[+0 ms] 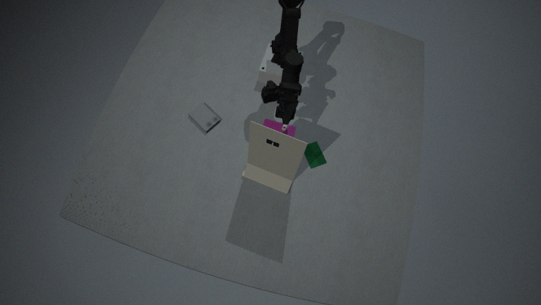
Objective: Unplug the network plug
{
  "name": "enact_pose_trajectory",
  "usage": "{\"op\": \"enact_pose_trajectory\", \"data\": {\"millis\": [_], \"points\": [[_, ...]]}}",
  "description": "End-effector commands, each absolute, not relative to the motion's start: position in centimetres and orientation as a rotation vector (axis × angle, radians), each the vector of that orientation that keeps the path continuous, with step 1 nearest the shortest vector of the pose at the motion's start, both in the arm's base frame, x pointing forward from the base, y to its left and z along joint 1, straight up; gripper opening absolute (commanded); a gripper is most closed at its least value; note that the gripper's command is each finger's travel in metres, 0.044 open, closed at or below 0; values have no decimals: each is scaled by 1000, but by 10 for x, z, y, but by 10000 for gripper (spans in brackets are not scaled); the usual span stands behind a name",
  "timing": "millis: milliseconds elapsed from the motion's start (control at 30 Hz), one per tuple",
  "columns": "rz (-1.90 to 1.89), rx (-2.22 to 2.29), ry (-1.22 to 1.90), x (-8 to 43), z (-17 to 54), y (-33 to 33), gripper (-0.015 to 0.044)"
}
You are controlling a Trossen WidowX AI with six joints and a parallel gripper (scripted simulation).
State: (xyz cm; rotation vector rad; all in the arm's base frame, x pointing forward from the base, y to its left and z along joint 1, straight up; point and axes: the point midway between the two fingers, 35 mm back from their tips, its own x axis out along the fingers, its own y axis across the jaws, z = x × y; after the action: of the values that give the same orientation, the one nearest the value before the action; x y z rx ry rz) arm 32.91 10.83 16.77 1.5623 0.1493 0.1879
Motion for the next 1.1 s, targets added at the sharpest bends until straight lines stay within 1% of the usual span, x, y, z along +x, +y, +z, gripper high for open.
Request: {"op": "enact_pose_trajectory", "data": {"millis": [0,667,1067], "points": [[183,1565,152,326,166,108,0],[183,1565,153,315,166,109,0],[186,1564,151,314,185,111,0]]}}
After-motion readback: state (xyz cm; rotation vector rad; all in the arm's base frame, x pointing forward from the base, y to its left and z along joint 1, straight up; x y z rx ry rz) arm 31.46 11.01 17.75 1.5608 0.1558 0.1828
